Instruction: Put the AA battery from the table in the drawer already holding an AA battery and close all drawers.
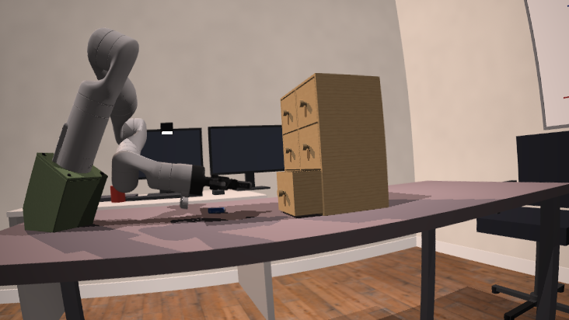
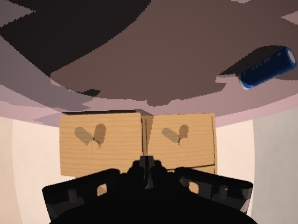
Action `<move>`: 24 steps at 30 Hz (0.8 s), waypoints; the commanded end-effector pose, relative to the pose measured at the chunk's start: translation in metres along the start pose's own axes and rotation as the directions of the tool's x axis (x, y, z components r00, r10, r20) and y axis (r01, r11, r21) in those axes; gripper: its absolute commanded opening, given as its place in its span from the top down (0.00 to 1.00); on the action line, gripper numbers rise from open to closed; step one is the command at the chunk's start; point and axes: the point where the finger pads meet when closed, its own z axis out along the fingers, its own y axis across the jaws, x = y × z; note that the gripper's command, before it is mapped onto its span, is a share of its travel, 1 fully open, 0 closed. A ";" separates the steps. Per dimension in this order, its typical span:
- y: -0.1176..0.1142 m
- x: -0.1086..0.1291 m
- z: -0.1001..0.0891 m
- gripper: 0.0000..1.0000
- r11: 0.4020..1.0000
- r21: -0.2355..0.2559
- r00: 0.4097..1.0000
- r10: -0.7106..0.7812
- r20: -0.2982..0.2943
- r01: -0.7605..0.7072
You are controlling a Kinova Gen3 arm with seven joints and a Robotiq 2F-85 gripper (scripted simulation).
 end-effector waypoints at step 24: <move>-0.041 0.008 0.007 1.00 1.000 0.004 1.000 -0.017 -0.002 0.017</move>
